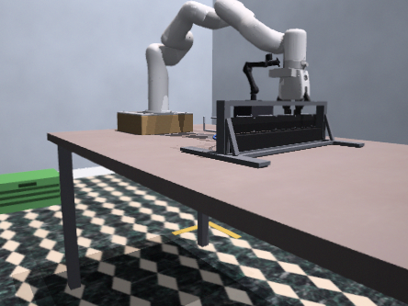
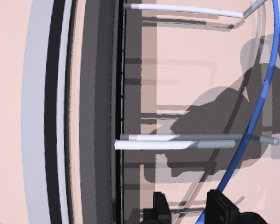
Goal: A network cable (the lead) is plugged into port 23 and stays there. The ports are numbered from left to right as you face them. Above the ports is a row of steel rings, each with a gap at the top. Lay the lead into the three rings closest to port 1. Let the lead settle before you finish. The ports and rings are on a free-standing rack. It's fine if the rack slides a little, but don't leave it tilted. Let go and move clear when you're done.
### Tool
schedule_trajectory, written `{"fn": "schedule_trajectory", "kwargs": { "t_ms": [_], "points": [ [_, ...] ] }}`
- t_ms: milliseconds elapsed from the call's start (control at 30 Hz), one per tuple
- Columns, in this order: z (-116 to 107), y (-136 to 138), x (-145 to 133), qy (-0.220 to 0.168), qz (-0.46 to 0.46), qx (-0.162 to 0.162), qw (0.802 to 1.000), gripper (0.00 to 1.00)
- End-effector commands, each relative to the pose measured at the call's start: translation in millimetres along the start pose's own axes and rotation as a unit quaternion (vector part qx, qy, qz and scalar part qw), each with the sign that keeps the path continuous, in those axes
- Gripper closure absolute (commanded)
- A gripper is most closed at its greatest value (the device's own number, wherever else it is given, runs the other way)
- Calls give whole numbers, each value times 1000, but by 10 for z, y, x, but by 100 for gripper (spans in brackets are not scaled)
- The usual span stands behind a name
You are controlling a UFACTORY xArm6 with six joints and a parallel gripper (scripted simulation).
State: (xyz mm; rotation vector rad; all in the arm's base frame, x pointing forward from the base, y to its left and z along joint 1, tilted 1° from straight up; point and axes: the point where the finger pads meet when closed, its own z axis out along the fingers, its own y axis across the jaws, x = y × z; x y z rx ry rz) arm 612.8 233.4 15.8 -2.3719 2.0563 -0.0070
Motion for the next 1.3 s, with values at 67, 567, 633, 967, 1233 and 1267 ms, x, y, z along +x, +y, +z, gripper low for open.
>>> {"fn": "schedule_trajectory", "kwargs": {
  "t_ms": [67, 567, 633, 967, 1233, 1267],
  "points": [
    [-137, -18, -4, -1, 0, 3, 1000, 67],
    [-565, -15, -3, -1, 0, 3, 1000, 67],
    [-588, -15, -3, -1, 0, 3, 1000, 67],
    [-713, -14, -3, -1, 0, 3, 1000, 67],
    [-717, -14, -3, -1, 0, 3, 1000, 100],
    [-717, -14, -3, -1, 0, 3, 1000, 100]
  ]
}}
